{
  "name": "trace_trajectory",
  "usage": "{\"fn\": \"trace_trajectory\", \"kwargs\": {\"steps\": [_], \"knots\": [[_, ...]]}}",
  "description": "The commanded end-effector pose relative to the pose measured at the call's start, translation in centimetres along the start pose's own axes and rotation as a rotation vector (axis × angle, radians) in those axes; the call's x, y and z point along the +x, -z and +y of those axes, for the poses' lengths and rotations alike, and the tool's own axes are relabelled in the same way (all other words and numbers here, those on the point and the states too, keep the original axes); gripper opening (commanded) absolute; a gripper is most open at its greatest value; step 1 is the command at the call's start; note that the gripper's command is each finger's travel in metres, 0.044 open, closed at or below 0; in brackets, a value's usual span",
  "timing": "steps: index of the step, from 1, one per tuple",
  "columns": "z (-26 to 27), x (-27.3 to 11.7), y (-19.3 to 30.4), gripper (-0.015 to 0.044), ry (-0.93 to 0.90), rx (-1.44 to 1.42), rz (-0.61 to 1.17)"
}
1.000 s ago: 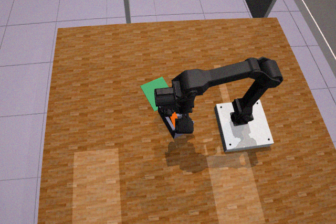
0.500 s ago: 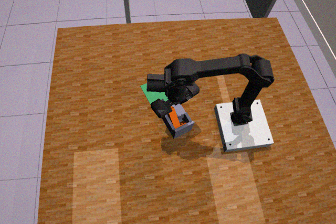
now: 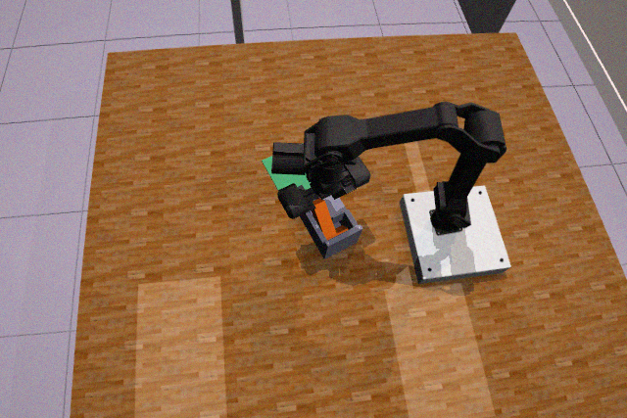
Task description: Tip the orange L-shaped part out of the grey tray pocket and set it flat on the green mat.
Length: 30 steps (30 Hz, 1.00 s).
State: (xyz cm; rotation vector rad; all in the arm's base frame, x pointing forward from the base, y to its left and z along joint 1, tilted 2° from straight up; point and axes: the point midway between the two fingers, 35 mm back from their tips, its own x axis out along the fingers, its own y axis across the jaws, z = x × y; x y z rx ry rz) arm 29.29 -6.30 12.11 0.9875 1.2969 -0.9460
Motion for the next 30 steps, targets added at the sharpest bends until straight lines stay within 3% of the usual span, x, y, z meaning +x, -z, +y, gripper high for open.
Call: {"fn": "trace_trajectory", "kwargs": {"steps": [1,30], "knots": [[0.1,0.4,0.0,0.028,-0.009,0.007,0.0],[0.1,5.0,0.0,0.028,-0.008,0.007,0.0]]}}
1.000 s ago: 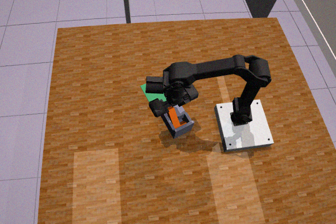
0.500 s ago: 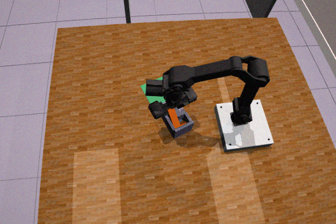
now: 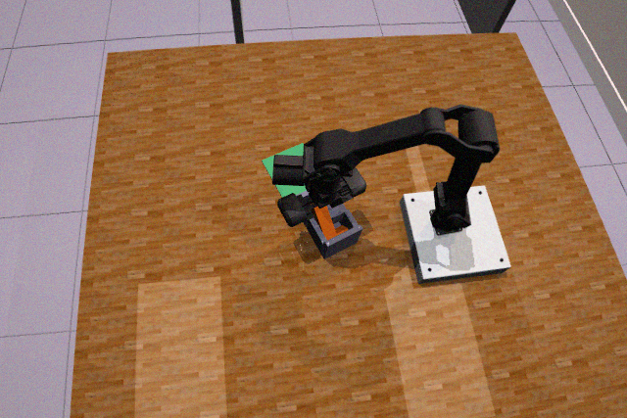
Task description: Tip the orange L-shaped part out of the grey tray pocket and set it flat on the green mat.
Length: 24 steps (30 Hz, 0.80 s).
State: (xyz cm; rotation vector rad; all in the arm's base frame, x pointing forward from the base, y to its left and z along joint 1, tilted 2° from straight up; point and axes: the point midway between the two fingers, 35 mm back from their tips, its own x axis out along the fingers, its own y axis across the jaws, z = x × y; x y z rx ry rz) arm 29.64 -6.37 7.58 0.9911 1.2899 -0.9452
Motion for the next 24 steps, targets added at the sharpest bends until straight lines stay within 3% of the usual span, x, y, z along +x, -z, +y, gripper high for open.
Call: {"fn": "trace_trajectory", "kwargs": {"steps": [1,7,16,19,24], "knots": [[0.02,0.46,0.08,0.028,-0.003,0.004,0.003],[-0.02,0.13,0.01,0.0122,0.001,0.0,0.0],[-0.02,0.13,0.01,0.0062,0.001,0.0,0.0],[-0.02,0.13,0.01,0.0,0.001,0.0,0.0],[-0.02,0.1,0.01,0.0,0.001,0.0,0.0]]}}
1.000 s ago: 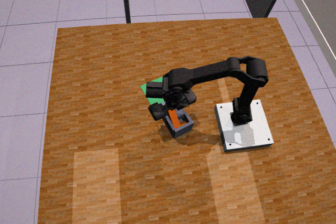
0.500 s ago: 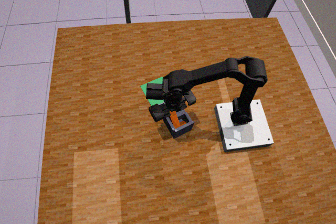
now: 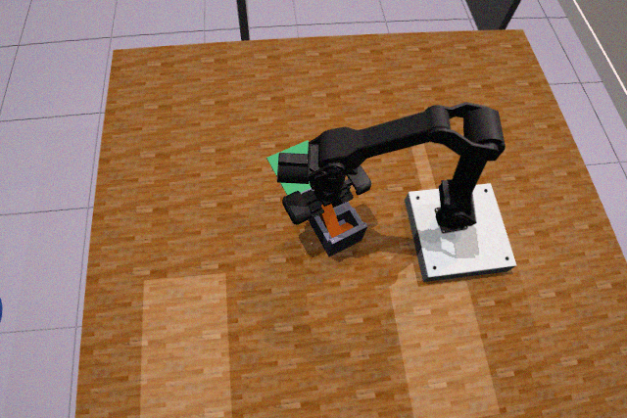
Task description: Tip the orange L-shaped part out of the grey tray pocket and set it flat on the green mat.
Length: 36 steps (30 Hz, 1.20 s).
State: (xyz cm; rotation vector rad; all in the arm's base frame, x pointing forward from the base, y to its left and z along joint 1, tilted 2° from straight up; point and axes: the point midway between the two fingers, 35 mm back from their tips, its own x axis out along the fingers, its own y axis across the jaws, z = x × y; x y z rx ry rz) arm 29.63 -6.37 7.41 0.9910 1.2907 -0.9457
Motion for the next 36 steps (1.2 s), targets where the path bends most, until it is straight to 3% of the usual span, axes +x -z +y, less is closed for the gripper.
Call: {"fn": "trace_trajectory", "kwargs": {"steps": [1,36], "knots": [[0.0,-0.1,0.0,0.0,0.0,0.0,0.0],[0.1,-5.4,0.0,0.0,-0.004,0.004,0.002]]}}
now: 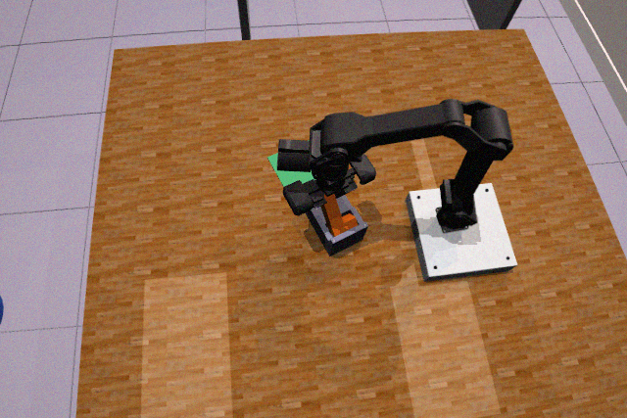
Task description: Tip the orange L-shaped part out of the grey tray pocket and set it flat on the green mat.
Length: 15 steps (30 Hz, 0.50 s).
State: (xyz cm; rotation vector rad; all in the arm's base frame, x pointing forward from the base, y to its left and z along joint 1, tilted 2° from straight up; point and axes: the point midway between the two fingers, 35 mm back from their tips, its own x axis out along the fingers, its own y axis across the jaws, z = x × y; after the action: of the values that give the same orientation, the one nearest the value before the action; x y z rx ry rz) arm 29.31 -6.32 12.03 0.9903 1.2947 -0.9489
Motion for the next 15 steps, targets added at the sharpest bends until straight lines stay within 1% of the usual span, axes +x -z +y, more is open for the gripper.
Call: {"fn": "trace_trajectory", "kwargs": {"steps": [1,15], "knots": [[0.1,-0.9,0.0,0.0,-0.008,0.003,0.0],[0.1,-3.1,0.0,0.0,-0.008,0.003,0.0]]}}
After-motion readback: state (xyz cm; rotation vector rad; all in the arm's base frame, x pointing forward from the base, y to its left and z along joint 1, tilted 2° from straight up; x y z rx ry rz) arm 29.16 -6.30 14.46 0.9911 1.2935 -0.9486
